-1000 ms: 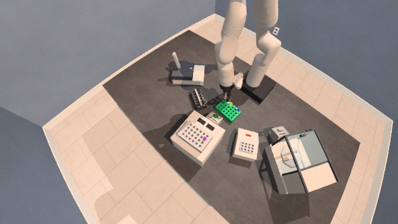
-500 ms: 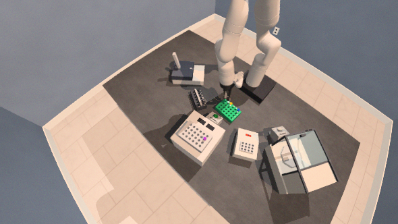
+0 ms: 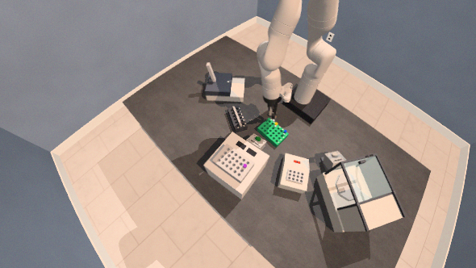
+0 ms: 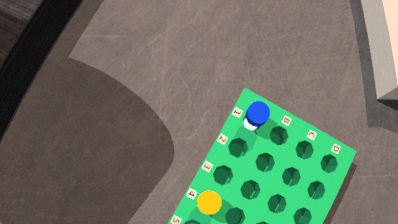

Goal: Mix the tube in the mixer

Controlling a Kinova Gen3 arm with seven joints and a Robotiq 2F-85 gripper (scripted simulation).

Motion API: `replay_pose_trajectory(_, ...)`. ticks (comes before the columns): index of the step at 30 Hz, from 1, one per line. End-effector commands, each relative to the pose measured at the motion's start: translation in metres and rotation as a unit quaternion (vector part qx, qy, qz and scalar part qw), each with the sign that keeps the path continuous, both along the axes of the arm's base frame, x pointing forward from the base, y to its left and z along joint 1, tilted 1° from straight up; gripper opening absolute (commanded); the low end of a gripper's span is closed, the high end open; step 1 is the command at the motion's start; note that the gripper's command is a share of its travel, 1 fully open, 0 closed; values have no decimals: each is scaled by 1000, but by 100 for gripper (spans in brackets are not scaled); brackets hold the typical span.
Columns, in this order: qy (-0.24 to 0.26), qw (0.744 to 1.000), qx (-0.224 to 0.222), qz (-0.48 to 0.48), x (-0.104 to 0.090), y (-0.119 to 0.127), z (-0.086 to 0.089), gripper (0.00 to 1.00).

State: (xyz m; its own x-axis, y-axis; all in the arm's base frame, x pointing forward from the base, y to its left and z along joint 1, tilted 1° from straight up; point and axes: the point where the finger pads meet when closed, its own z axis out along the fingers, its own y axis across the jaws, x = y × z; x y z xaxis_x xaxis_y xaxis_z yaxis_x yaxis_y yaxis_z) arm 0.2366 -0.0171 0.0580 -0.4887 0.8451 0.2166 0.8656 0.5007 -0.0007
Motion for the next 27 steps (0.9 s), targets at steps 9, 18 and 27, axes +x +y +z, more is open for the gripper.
replay_pose_trajectory(9, 0, 1000, 0, 0, 0, 0, 12, 21)
replay_pose_trajectory(18, 0, 1000, 0, 0, 0, 0, 17, 21)
replay_pose_trajectory(27, 0, 1000, 0, 0, 23, 20, 17, 21)
